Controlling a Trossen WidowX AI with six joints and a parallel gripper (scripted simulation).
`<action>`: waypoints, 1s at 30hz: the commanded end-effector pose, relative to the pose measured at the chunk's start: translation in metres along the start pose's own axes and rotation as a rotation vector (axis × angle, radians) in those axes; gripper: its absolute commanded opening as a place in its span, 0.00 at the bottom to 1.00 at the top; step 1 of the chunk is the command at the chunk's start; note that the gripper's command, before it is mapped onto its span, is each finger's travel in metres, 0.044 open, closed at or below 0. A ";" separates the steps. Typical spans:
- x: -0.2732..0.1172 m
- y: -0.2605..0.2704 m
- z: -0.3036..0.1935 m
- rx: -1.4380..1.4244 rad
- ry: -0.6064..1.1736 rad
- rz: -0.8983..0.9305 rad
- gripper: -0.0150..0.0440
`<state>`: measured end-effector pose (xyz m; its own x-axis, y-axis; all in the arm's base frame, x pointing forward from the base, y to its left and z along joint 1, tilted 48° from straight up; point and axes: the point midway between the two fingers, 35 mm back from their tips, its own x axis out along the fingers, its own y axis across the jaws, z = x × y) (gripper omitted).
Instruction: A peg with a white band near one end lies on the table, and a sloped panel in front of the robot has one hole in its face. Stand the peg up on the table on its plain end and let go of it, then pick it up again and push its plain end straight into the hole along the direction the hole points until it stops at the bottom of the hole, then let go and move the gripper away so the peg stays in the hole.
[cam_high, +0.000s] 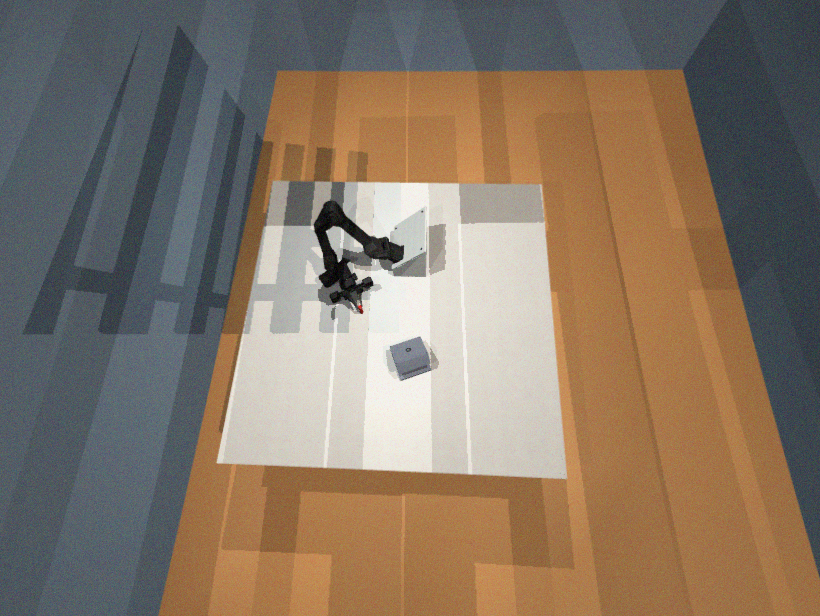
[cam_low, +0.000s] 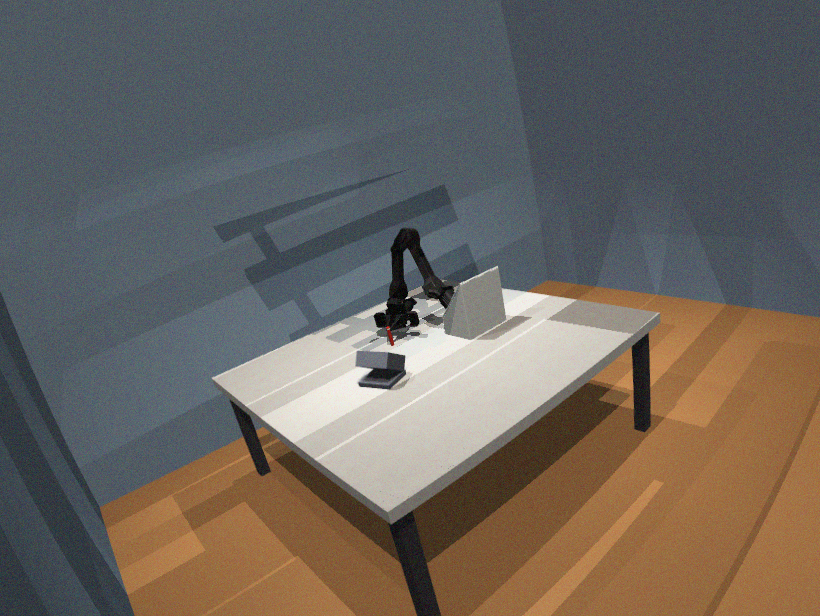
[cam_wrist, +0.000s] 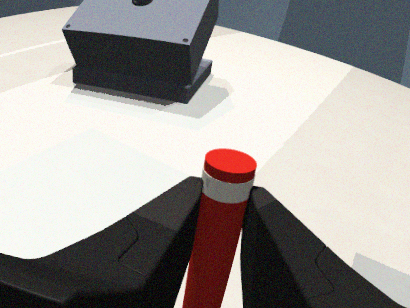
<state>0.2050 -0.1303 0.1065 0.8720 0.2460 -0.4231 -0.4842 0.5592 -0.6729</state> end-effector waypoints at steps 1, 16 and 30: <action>-0.001 0.000 -0.002 0.000 0.001 0.000 0.34; -0.004 0.000 -0.004 -0.005 -0.015 -0.005 0.34; -0.004 0.001 -0.001 -0.007 -0.021 -0.007 0.47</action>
<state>0.2014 -0.1320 0.1068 0.8768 0.2587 -0.4054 -0.4784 0.5549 -0.6806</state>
